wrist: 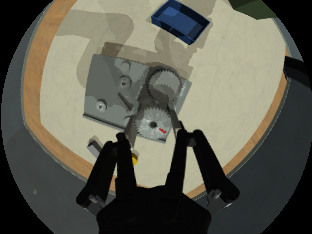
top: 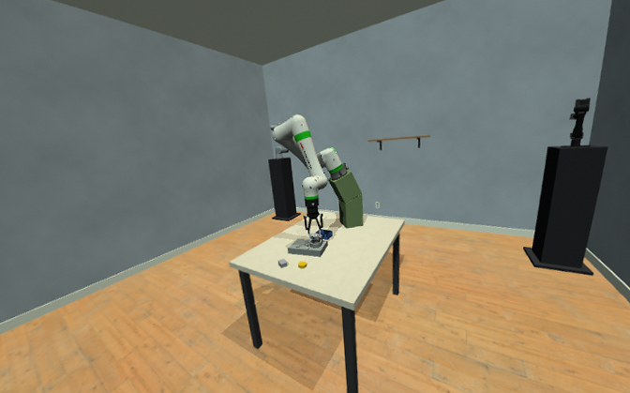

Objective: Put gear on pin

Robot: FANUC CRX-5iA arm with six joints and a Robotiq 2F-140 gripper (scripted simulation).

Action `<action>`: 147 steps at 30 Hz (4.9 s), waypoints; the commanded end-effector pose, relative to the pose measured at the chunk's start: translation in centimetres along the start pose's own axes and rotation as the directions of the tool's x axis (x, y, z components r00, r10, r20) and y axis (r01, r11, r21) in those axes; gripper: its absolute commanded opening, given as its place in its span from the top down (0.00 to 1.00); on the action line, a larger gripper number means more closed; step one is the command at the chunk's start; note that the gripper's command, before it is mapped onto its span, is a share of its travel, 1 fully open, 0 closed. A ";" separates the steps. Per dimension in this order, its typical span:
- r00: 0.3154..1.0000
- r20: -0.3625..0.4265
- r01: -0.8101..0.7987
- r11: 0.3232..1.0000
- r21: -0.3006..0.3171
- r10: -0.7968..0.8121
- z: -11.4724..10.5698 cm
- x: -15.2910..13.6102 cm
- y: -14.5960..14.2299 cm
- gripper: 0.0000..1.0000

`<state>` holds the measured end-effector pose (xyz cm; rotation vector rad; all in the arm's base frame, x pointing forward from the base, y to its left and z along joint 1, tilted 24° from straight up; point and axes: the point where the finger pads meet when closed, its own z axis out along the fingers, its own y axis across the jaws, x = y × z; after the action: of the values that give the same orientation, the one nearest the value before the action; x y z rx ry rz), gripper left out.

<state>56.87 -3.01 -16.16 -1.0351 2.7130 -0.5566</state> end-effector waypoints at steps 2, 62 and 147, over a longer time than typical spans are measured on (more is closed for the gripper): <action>1.000 0.000 0.000 1.000 0.000 0.000 0.2 0.0 0.0 1.00; 1.000 0.000 0.000 1.000 0.000 0.000 0.3 0.0 0.0 1.00; 1.000 0.000 0.000 1.000 0.000 0.000 0.8 0.0 0.0 0.00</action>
<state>57.13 -3.25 -16.89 -1.0350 2.7127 -0.5567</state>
